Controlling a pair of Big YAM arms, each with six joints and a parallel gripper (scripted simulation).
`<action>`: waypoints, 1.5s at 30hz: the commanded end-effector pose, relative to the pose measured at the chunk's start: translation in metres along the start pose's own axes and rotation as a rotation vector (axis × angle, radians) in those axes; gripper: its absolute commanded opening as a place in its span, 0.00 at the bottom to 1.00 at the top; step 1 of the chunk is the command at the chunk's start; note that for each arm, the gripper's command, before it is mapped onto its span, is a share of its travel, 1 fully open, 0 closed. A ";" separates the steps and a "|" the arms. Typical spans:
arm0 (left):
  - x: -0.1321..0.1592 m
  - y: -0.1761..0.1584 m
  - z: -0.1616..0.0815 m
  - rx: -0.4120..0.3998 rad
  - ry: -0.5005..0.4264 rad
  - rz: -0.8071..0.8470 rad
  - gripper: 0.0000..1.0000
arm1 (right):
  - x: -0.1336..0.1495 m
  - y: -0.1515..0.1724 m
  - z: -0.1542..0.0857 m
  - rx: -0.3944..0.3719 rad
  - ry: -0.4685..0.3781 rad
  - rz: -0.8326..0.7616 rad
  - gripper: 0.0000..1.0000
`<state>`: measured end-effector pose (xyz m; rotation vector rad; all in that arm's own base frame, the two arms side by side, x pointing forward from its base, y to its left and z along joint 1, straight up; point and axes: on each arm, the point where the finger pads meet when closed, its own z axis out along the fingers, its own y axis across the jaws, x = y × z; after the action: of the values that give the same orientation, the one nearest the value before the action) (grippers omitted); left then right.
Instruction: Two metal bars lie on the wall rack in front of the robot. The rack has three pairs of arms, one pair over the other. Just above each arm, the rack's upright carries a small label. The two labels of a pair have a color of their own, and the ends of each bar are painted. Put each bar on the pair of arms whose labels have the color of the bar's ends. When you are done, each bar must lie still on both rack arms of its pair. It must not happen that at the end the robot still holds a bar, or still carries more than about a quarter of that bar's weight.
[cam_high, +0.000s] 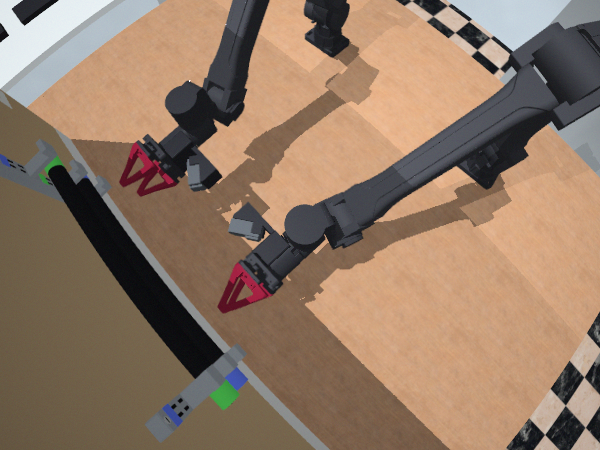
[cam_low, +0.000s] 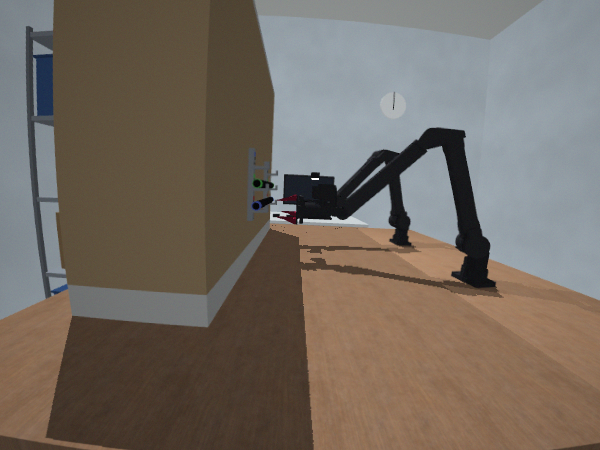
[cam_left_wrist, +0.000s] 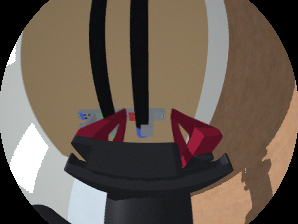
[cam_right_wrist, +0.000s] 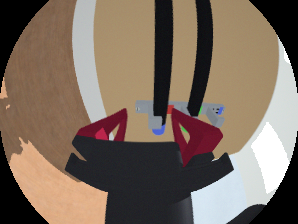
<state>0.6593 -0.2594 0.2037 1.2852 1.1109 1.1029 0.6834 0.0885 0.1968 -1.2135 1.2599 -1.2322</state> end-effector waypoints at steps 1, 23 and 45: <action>0.000 0.028 0.020 -0.051 0.005 -0.015 0.64 | 0.005 -0.025 0.022 0.046 0.011 0.032 0.64; 0.007 0.035 0.048 -0.051 0.017 -0.016 0.64 | 0.005 -0.037 0.050 0.060 0.013 0.035 0.64; 0.010 0.037 0.071 -0.048 0.020 -0.015 0.64 | 0.005 -0.042 0.073 0.065 0.014 0.036 0.64</action>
<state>0.7148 -0.2614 0.2172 1.2676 1.1133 1.1141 0.7396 0.0874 0.2169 -1.1870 1.2452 -1.2439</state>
